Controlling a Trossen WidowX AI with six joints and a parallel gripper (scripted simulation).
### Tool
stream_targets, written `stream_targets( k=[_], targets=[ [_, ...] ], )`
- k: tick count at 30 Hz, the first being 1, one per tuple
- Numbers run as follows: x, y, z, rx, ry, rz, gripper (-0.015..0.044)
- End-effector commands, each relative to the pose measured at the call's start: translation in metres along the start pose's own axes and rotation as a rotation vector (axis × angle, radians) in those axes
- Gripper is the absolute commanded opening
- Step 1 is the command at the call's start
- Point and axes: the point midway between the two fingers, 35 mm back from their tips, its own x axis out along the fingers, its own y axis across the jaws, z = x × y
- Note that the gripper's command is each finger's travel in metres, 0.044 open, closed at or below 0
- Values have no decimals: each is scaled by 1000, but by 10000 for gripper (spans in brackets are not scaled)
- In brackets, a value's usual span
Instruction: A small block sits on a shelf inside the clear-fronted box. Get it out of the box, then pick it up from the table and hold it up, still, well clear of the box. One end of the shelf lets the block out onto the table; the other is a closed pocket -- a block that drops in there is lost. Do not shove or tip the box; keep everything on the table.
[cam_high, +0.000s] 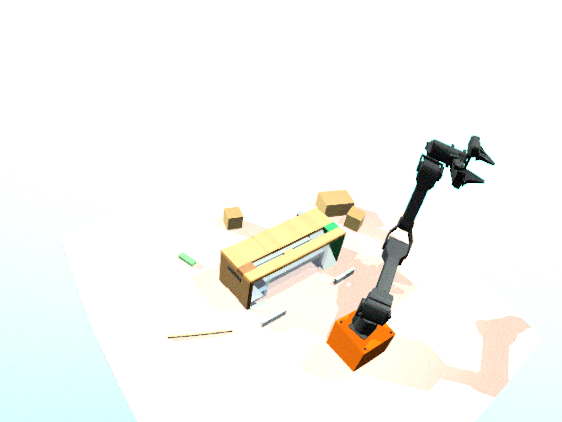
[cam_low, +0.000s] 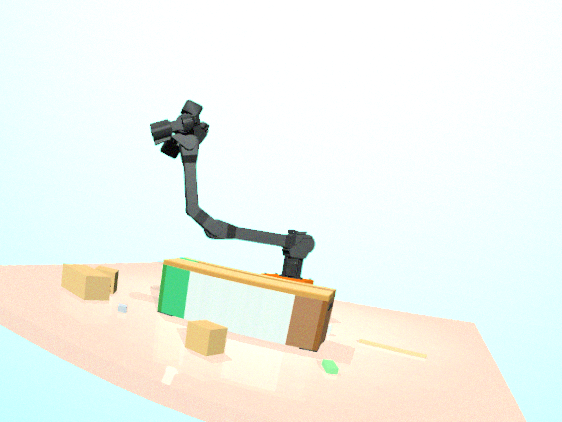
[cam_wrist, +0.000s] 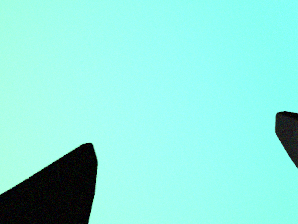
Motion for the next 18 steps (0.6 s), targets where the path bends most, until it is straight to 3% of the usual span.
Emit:
stream_targets(
  k=[1,10,13,18],
  targets=[
    [1,1,1,7,0,5,400],
    [44,107,67,391,-35,248,400],
    [40,130,70,497,11,303,400],
    [46,196,132,717,-16,490,400]
  ],
)
